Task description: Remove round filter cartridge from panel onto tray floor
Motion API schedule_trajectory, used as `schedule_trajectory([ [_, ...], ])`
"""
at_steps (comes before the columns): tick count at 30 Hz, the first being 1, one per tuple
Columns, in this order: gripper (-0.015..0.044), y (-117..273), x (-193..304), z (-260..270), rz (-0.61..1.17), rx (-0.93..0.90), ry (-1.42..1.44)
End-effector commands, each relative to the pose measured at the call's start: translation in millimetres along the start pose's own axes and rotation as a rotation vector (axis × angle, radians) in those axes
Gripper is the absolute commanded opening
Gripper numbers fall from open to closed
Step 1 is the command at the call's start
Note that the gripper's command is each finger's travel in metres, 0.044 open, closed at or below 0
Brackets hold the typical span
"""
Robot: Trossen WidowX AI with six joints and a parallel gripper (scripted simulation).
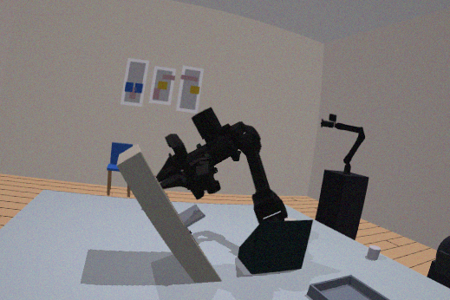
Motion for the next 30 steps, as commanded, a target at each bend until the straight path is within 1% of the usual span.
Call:
schedule_trajectory([
  [1, 0.0000, -8, 2, -1, -0.009, -0.007, -0.024],
  [20, 0.0000, -8, 2, -1, -0.009, -0.007, -0.024],
  [21, 0.0000, 1, 0, 0, -0.001, 0.000, -0.001],
  [30, 0.0000, 36, -2, -3, -0.019, -0.012, -0.015],
])
Point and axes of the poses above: the point midway between the two fingers, 35 mm back from their tips, its own y axis back along the fingers, its own z axis across the jaws, x = y × z, the point moved 8 cm from there along y, back along the fingers, and after that the axes turned 12 degrees about -y, right-handed, at the moved point
